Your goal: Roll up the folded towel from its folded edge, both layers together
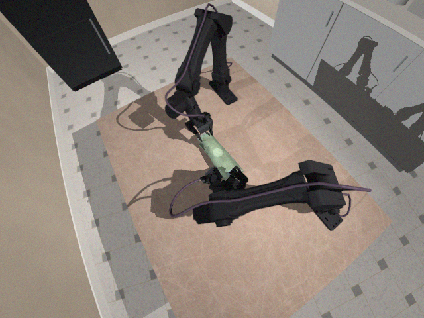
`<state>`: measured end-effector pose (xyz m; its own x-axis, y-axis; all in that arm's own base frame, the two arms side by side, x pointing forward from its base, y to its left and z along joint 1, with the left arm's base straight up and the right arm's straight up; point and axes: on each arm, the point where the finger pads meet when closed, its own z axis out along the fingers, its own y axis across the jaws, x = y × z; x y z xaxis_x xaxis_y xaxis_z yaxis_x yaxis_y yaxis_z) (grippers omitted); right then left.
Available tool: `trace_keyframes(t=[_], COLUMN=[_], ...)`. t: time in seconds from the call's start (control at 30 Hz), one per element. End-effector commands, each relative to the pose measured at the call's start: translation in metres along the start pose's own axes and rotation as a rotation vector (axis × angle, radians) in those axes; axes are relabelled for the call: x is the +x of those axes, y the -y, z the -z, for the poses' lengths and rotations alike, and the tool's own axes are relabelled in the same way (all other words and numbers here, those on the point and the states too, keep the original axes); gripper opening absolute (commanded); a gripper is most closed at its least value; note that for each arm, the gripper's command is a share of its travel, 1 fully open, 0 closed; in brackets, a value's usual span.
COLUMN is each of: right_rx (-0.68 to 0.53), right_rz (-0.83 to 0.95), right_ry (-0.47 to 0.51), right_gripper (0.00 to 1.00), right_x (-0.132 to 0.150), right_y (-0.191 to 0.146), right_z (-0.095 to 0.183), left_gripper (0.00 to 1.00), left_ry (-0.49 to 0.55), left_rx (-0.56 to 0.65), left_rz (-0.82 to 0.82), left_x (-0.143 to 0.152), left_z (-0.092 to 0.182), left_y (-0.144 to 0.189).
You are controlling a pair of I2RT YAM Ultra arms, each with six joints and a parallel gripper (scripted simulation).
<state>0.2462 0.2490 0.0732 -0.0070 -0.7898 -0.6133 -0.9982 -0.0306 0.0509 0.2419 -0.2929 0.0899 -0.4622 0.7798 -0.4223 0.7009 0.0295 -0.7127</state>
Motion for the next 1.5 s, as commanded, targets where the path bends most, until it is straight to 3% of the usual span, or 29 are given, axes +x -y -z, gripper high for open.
trace_keyframes(t=[0.0,0.07,0.3,0.9,1.2,1.47], right_rx=[0.031,0.031,0.031,0.031,0.042,0.095], right_rz=[0.042,0.042,0.042,0.042,0.05,0.086], right_ry=[0.037,0.037,0.037,0.037,0.029,-0.01], right_gripper=[0.6,0.6,0.85,0.85,0.85,0.85], right_x=[-0.023,-0.023,-0.026,-0.024,-0.022,-0.012], right_y=[0.004,0.004,0.004,0.002,0.001,-0.007], right_z=[0.018,0.018,0.022,0.09,0.095,0.111], left_gripper=[0.85,0.85,0.85,0.85,0.85,0.85], left_ry=[0.01,0.01,0.01,0.01,0.004,-0.027], left_rx=[0.004,0.004,0.004,0.004,-0.024,-0.167], left_rz=[-0.019,-0.019,-0.019,-0.019,-0.033,-0.106], left_x=[-0.006,-0.006,-0.006,-0.006,-0.004,0.009], left_z=[0.001,0.001,0.001,0.001,0.004,0.016], left_y=[-0.001,-0.001,-0.001,-0.001,0.003,0.023])
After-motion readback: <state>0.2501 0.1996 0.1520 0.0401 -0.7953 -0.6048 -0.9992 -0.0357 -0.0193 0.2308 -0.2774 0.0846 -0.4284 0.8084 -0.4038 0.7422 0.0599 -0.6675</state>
